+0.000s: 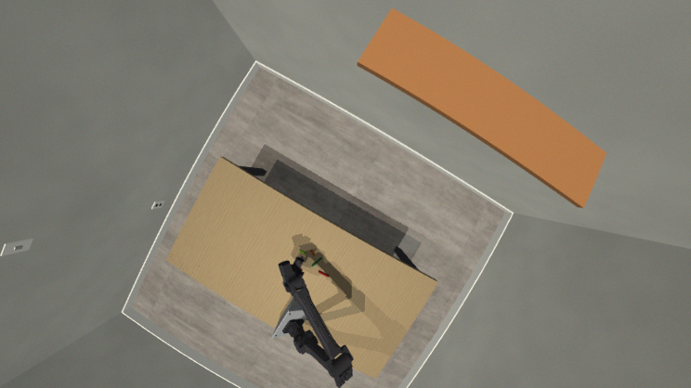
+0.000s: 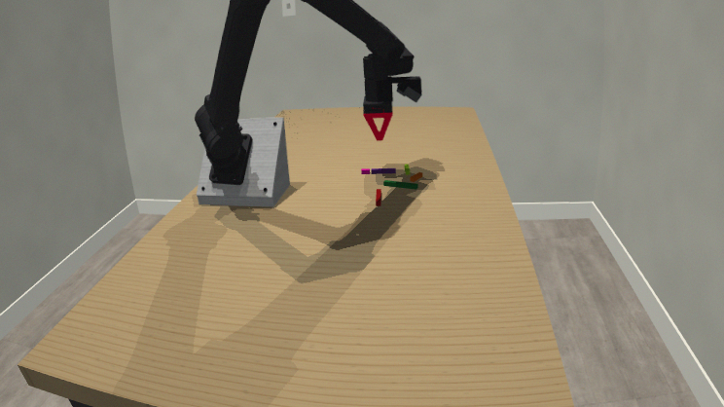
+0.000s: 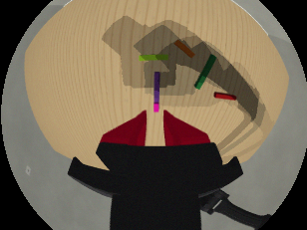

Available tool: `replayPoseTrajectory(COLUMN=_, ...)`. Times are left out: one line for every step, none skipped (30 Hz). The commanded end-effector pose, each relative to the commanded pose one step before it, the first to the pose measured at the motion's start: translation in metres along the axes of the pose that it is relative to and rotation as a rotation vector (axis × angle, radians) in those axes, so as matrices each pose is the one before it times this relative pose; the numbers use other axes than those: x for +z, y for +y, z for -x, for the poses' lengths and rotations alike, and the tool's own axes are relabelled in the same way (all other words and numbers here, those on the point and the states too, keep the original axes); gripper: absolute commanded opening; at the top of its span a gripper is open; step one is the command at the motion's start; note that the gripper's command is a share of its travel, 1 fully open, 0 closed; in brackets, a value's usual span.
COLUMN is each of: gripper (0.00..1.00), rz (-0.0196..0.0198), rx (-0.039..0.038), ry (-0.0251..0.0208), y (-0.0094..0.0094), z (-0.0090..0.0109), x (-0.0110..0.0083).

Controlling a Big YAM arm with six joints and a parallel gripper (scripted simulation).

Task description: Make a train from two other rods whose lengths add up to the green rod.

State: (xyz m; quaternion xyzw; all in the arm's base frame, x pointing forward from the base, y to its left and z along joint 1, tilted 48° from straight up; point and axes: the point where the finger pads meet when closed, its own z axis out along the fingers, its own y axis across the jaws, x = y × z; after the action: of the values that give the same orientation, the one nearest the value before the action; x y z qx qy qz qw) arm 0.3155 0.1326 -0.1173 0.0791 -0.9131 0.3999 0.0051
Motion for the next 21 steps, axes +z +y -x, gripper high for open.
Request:
replayPoseTrajectory(gripper=0.23, rz=0.02944, rx=0.05476, ry=-0.0464, y=0.0052, z=0.02467, x=-0.03027)
replayPoseTrajectory(gripper=0.23, rz=-0.01929, rx=0.00556, ry=0.0437, y=-0.0044, z=-0.00246, x=0.01768)
replayPoseTrajectory(gripper=0.23, rz=0.00107, rx=0.00006, ry=0.00081, y=0.0002, z=-0.0001, x=-0.00163)
replayPoseTrajectory(gripper=0.23, rz=0.00277, rx=-0.0028, ry=-0.0077, y=0.00137, z=-0.00012, x=-0.00443)
replayPoseTrajectory(gripper=0.23, rz=0.00354, rx=-0.00924, ry=-0.01906, y=0.00369, z=-0.00083, x=-0.00807)
replayPoseTrajectory(gripper=0.23, rz=0.00045, rx=-0.00484, ry=-0.00669, y=0.00178, z=-0.00067, x=-0.00268)
replayPoseTrajectory(gripper=0.23, rz=-0.00022, rx=0.00072, ry=0.00025, y=-0.0003, z=0.00019, x=0.00014)
replayPoseTrajectory(gripper=1.0, rz=-0.00034, rx=0.00742, ry=0.00725, y=-0.00274, z=0.00128, x=0.00272)
replayPoseTrajectory(gripper=1.0, rz=0.0, rx=0.00342, ry=0.0035, y=-0.00123, z=0.00057, x=0.00126)
replayPoseTrajectory(gripper=1.0, rz=0.00001, rx=0.00086, ry=0.0009, y=-0.00031, z=0.00014, x=0.00032)
replayPoseTrajectory(gripper=1.0, rz=0.0, rx=-0.00002, ry=-0.00001, y=0.00001, z=0.0, x=0.0)
replayPoseTrajectory(gripper=1.0, rz=0.0, rx=0.0, ry=0.0, y=0.0, z=0.0, x=0.0)
replayPoseTrajectory(gripper=1.0, rz=0.0, rx=0.00001, ry=0.00001, y=0.0, z=0.0, x=0.0)
replayPoseTrajectory(gripper=1.0, rz=0.0, rx=-0.0008, ry=-0.00001, y=0.0, z=0.0, x=0.0)
replayPoseTrajectory(gripper=1.0, rz=0.0, rx=-0.00145, ry=0.0, y=0.0, z=0.0, x=0.0)
replayPoseTrajectory(gripper=1.0, rz=0.0, rx=-0.00028, ry=0.0, y=0.0, z=0.0, x=0.0)
replayPoseTrajectory(gripper=1.0, rz=0.0, rx=0.0, ry=0.0, y=0.0, z=0.0, x=0.0)
replayPoseTrajectory(gripper=1.0, rz=0.0, rx=0.0, ry=0.0, y=0.0, z=0.0, x=0.0)
replayPoseTrajectory(gripper=1.0, rz=0.0, rx=-0.00001, ry=0.0, y=0.0, z=0.0, x=0.0)
replayPoseTrajectory(gripper=1.0, rz=0.0, rx=0.0, ry=0.0, y=0.0, z=0.0, x=0.0)
replayPoseTrajectory(gripper=1.0, rz=0.0, rx=0.0, ry=0.0, y=0.0, z=0.0, x=0.0)
